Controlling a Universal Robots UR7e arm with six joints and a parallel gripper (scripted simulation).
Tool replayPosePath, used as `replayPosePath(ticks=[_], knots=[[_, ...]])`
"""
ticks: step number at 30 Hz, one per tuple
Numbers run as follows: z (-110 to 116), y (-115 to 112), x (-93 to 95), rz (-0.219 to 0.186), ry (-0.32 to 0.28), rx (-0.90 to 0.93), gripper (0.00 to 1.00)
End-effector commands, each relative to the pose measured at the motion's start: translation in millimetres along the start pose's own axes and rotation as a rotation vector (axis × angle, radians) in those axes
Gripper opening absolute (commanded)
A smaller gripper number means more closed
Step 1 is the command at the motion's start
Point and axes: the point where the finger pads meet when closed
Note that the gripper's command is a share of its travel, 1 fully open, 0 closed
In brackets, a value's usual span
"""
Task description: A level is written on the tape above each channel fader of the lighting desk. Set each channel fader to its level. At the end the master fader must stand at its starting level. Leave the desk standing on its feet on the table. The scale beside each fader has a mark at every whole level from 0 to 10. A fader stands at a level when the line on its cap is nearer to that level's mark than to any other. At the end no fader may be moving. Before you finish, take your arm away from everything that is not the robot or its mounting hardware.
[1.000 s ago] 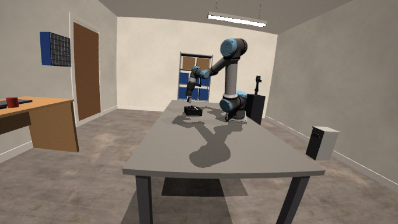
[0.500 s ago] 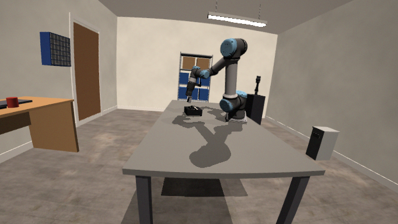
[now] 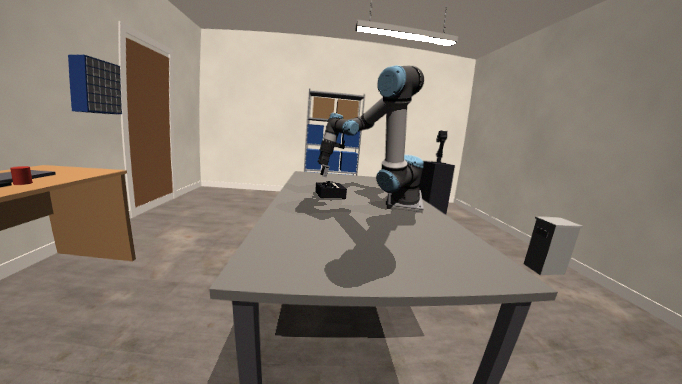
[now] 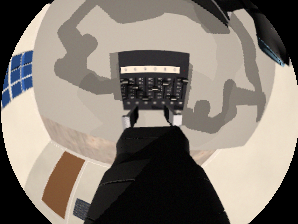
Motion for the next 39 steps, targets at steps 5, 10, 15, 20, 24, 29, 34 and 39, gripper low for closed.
replayPosePath(ticks=[5,10,15,20,24,29,34,39], knots=[[0.2,-0.5,-0.7,-0.001,0.0,-0.009,1.0],[-0.1,-1.1,-1.2,-0.001,0.001,-0.026,1.0],[-0.8,-2.3,-2.3,-0.002,0.004,-0.065,1.0],[-1.9,-4.1,-4.0,-0.003,0.009,-0.126,1.0],[-2.4,-5.1,-4.9,-0.003,0.011,-0.158,1.0],[-3.8,-7.9,-7.7,-0.004,0.019,-0.255,1.0],[-5.4,-11.2,-11.2,-0.003,0.029,-0.377,1.0],[-6.6,-14.1,-14.5,-0.001,0.038,-0.491,1.0]])
Point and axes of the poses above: the point where the finger pads meet when closed, its own x axis out along the fingers, its own y axis across the jaws, z = x × y, and after that the axes turned 10 degrees about x, right-handed
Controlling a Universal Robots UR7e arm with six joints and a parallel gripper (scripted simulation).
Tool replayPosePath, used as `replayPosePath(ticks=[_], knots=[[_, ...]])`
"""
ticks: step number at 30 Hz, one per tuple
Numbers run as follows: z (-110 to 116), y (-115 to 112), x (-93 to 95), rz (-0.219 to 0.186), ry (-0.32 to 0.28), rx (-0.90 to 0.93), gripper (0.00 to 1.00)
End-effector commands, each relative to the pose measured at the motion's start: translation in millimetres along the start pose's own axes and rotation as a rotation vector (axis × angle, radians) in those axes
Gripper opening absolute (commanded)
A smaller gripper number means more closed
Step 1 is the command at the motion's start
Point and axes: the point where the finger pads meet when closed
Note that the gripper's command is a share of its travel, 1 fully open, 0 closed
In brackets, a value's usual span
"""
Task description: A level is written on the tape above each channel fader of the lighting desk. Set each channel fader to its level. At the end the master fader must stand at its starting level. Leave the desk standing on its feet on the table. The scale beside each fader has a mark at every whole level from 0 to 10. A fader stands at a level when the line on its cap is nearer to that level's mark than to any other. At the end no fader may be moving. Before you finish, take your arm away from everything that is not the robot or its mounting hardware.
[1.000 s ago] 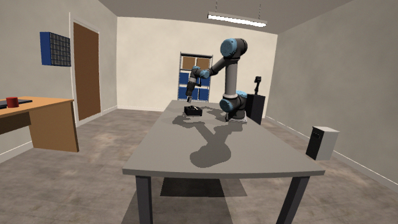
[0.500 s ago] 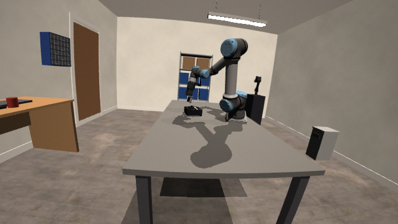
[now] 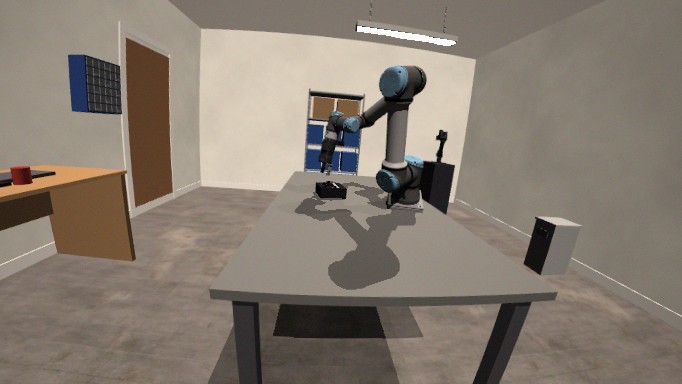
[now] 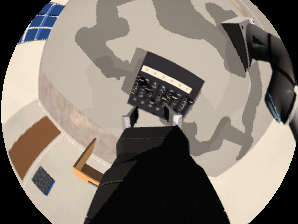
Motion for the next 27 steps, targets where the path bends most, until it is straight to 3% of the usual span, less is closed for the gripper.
replayPosePath(ticks=[1,16,18,27], knots=[[-1.3,-1.7,-2.4,0.003,0.002,-0.071,1.0],[-8.4,-9.2,-17.4,0.026,0.039,-0.613,1.0],[-8.4,-9.2,-17.4,0.026,0.039,-0.613,1.0],[-10.1,-10.7,-27.4,0.055,0.056,-0.989,1.0]])
Point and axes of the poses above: the point where the finger pads meet when closed, its own x axis out along the fingers, its own y axis across the jaws, z = x × y, and after that the axes turned 10 degrees about x, right-handed
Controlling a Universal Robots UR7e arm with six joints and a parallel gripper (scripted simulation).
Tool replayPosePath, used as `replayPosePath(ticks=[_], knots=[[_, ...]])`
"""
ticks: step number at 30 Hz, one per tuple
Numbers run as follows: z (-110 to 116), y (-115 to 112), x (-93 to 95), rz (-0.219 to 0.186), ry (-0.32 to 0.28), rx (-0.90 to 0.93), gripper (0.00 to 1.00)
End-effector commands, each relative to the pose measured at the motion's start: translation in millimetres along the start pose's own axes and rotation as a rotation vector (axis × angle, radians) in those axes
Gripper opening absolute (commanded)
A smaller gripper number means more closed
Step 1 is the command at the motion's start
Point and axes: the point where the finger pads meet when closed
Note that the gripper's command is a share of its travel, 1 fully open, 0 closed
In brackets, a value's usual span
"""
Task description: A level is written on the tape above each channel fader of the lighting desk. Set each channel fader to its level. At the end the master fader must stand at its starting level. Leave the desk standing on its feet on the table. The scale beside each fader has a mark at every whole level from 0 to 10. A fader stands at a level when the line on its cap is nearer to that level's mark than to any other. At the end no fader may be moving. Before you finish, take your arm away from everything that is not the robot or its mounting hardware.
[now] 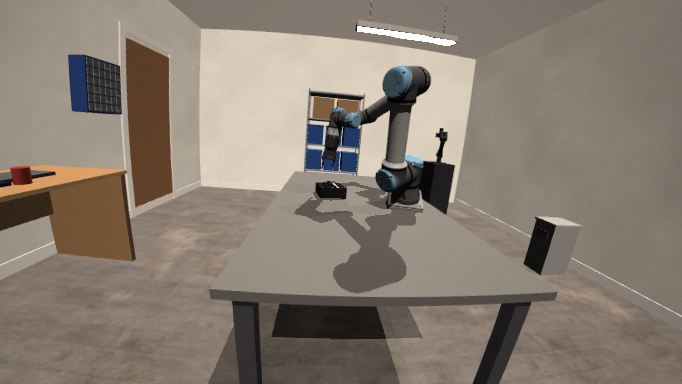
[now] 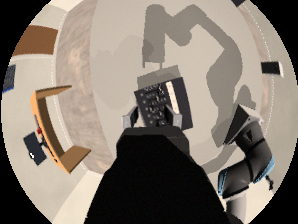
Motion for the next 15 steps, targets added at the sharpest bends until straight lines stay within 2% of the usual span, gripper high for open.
replayPosePath(ticks=[1,6,8,15], knots=[[-1.1,0.2,-5.3,0.012,-0.002,-0.192,1.0],[-0.6,1.4,-10.7,0.028,0.0,-0.405,1.0],[-0.6,1.4,-10.7,0.028,0.0,-0.405,1.0],[1.8,4.3,-17.8,0.051,-0.003,-0.692,1.0]])
Point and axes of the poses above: the point where the finger pads meet when closed, its own x axis out along the fingers, its own y axis across the jaws, z = x × y, and after that the axes turned 10 degrees about x, right-handed
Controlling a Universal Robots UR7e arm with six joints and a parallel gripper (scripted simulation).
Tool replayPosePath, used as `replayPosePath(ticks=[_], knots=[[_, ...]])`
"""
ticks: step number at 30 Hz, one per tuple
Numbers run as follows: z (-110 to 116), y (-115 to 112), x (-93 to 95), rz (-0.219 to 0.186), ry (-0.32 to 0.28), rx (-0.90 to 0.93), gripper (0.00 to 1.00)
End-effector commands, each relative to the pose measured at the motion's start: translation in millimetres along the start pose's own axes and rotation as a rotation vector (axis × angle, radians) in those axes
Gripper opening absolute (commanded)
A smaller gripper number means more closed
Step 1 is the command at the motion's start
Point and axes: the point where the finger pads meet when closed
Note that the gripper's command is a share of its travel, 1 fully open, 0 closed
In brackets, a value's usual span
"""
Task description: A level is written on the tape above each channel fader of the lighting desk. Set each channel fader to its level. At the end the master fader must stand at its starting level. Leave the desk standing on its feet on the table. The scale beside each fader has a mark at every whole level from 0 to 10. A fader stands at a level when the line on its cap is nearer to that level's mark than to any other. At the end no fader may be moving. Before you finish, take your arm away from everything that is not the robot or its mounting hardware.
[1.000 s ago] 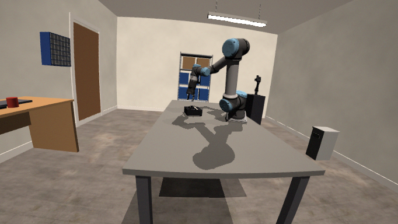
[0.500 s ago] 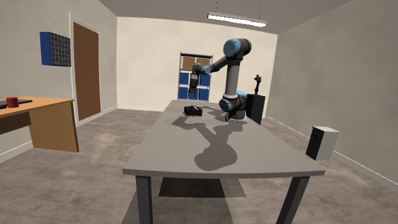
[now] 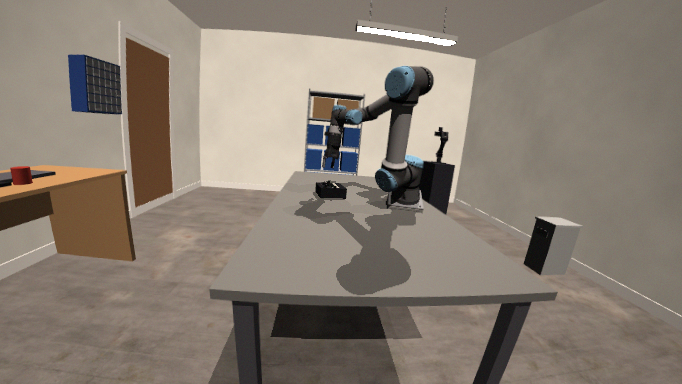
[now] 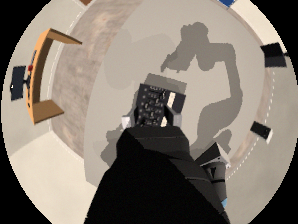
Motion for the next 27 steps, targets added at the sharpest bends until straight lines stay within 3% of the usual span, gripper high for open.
replayPosePath(ticks=[1,8,27], knots=[[2.0,0.8,-4.7,0.009,-0.008,-0.181,1.0],[7.6,2.8,-10.9,0.026,-0.017,-0.441,1.0],[20.2,8.3,-20.9,0.05,-0.044,-0.864,1.0]])
Point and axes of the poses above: the point where the finger pads meet when closed, its own x axis out along the fingers, its own y axis across the jaws, z = x × y, and after that the axes turned 10 degrees about x, right-handed
